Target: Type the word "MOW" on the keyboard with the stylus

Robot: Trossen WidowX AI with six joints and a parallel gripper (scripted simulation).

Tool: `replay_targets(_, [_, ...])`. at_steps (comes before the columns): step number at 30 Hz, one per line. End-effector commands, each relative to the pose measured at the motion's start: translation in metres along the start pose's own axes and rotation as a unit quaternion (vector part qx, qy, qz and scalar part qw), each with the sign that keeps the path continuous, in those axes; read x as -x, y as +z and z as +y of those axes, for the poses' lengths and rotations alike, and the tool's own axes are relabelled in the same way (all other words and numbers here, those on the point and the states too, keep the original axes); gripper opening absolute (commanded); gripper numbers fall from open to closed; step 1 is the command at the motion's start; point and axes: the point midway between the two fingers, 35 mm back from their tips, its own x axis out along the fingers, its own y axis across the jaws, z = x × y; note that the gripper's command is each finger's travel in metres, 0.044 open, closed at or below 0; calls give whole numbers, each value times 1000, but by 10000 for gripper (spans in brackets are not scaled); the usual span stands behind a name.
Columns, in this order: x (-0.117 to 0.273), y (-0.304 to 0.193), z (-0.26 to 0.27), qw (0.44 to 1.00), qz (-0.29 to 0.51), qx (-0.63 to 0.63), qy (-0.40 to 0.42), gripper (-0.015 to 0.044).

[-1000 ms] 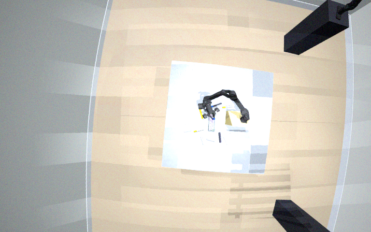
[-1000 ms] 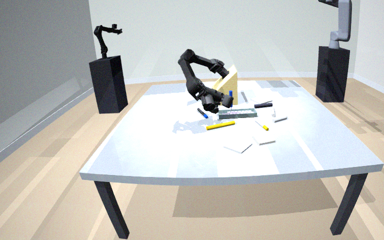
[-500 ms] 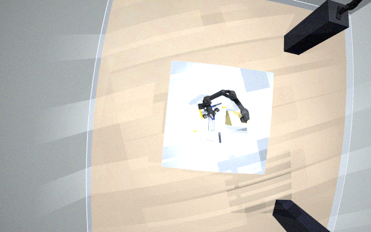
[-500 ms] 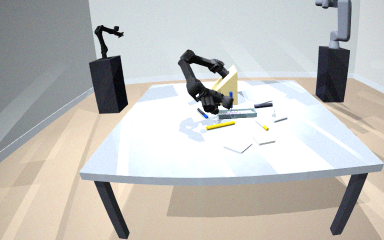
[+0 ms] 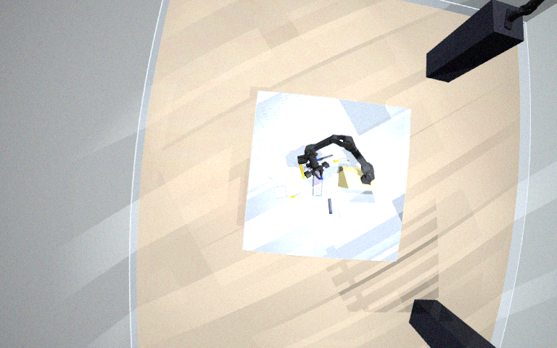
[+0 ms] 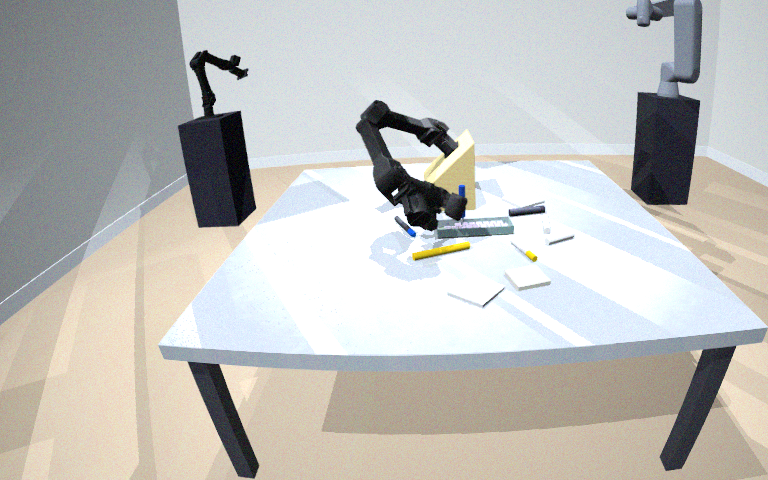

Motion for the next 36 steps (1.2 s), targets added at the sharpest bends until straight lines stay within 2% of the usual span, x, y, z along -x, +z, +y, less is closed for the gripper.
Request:
replay_targets(1, [-1,3,0,1000,-3,2,0,81])
replay_targets(20, [-1,4,0,1000,-3,2,0,81])
replay_targets(29, [15,-27,-1,1000,-2,2,0,81])
replay_targets(36, [18,-26,1,1000,-10,9,5,81])
